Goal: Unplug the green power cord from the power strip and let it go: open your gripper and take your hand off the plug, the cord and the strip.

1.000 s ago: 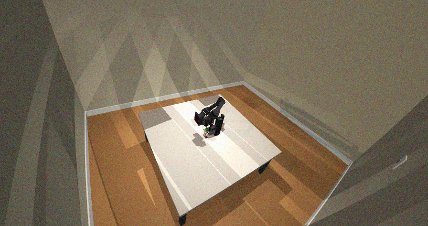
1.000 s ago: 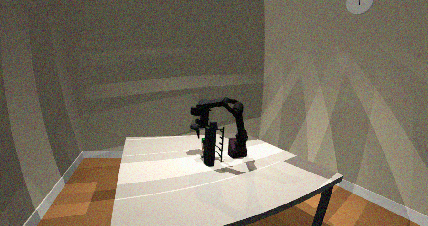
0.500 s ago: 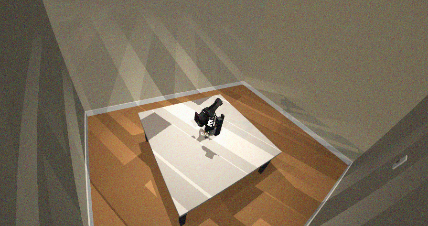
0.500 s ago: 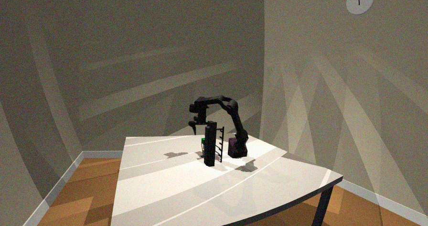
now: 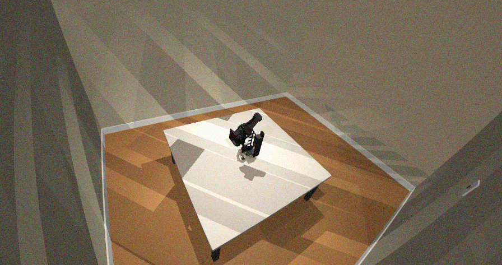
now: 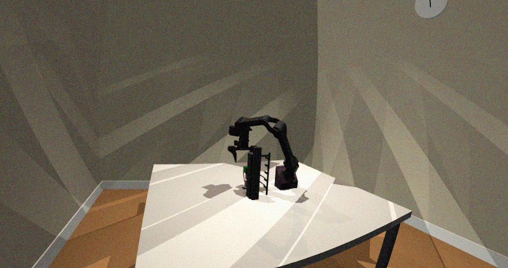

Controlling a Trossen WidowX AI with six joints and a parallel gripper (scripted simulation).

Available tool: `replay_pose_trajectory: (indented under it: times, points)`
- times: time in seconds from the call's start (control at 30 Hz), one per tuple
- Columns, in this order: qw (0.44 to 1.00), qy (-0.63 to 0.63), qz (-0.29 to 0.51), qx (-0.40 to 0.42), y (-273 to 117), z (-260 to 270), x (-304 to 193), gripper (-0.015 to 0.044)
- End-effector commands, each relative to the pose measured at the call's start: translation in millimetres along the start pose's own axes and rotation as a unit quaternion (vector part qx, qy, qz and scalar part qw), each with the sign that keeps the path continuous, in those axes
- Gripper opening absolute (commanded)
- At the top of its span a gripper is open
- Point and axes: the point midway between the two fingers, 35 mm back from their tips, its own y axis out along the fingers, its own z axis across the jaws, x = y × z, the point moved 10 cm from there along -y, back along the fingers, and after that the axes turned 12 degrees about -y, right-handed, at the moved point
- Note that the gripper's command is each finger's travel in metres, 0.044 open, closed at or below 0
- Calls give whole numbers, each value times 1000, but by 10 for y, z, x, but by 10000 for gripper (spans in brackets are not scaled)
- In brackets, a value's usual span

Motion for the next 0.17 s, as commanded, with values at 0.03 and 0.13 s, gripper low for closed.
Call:
replay_pose_trajectory:
  times: [0.03,0.13]
  points:
    - [1000,-2,-1,-3,-3,-3,3,440]
    - [1000,-2,-1,-3,-3,-3,3,440]
